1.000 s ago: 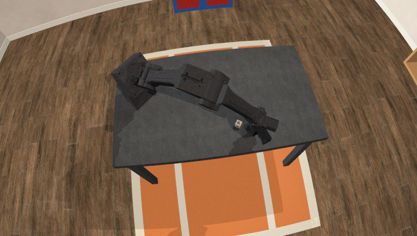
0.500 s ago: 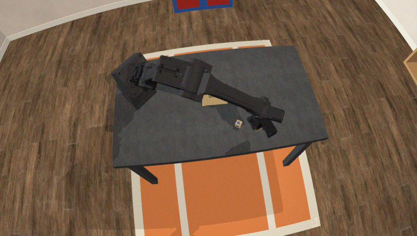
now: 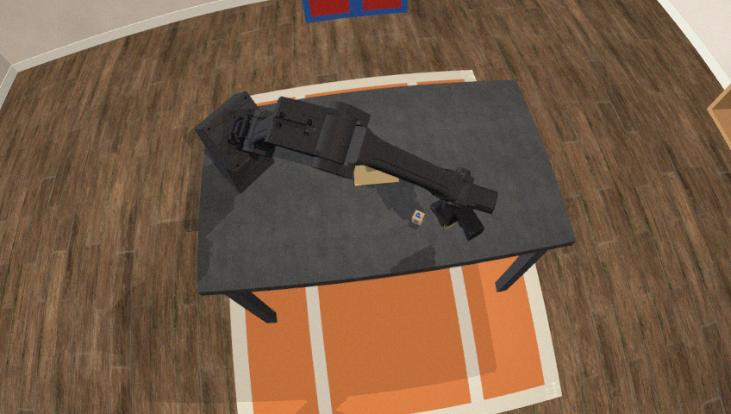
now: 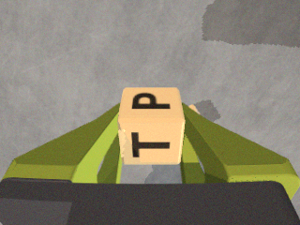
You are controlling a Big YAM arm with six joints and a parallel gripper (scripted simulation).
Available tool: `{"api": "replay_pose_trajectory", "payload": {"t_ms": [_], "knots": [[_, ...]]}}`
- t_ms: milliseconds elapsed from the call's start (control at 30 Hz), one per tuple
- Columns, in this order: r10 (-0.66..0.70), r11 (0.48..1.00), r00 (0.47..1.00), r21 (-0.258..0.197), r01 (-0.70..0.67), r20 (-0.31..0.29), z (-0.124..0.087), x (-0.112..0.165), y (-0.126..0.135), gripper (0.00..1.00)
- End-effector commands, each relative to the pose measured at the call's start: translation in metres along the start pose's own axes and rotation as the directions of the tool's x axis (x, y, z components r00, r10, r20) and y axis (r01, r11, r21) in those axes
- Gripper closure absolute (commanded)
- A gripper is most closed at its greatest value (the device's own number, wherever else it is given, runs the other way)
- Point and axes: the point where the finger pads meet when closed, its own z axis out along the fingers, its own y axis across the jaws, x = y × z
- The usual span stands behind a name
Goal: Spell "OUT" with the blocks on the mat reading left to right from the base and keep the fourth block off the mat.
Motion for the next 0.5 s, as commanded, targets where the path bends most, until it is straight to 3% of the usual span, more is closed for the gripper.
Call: {"api": "replay_pose_trajectory", "payload": {"t_ms": [0,133,167,233,267,367,400,467], "knots": [[0.013,1.0,1.0,-0.016,-0.013,0.001,-0.001,0.012,0.009,0.75],[0.074,0.997,0.997,-0.011,-0.074,-0.011,0.006,0.075,0.004,0.75],[0.074,0.997,0.997,-0.01,-0.074,-0.011,0.006,0.075,0.004,0.75],[0.123,0.992,0.992,-0.008,-0.123,-0.015,0.007,0.123,-0.006,0.75],[0.122,0.992,0.992,-0.007,-0.122,-0.015,0.008,0.125,-0.006,0.75],[0.201,0.98,0.98,-0.009,-0.201,-0.013,0.003,0.196,-0.031,0.75],[0.2,0.98,0.98,-0.008,-0.2,-0.014,0.003,0.199,-0.032,0.75],[0.241,0.97,0.97,-0.01,-0.241,-0.011,-0.002,0.236,-0.052,0.75]]}}
